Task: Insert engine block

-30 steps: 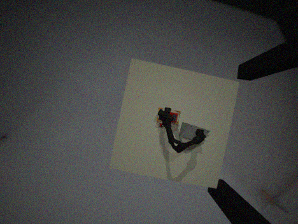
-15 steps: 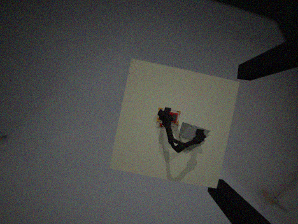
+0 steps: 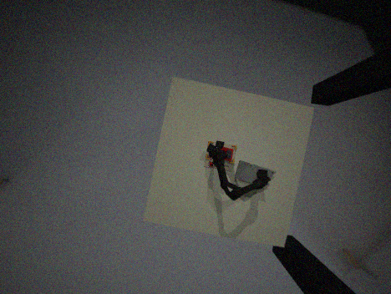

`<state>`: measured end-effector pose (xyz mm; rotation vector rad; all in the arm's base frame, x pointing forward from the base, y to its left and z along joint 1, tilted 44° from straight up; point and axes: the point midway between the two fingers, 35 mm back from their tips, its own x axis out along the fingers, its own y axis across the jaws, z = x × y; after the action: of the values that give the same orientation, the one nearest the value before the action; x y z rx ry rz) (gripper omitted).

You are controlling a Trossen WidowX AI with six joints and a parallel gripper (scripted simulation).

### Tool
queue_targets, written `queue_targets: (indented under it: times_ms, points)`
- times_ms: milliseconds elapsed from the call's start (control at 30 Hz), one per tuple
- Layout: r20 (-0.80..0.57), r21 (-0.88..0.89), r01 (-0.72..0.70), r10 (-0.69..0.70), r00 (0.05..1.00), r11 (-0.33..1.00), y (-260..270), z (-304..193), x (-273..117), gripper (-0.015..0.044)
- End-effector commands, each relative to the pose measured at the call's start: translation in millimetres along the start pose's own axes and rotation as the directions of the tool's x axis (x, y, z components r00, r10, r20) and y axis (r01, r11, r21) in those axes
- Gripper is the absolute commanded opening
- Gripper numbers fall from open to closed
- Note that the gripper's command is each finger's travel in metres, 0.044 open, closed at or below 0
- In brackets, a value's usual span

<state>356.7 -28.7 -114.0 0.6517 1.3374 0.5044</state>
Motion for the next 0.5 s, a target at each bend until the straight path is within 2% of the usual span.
queue_targets:
  times_ms: [0,67,333,467]
  points:
    - [0.000,-0.001,0.001,-0.001,1.000,1.000,0,0,0,0.0395]
    - [0.000,-0.001,0.001,-0.001,1.000,1.000,0,0,0,0.0440]
    - [0.000,-0.001,0.001,-0.001,1.000,1.000,0,0,0,0.0440]
    - [0.003,0.002,-0.002,0.002,1.000,1.000,1,0,-15,0.0440]
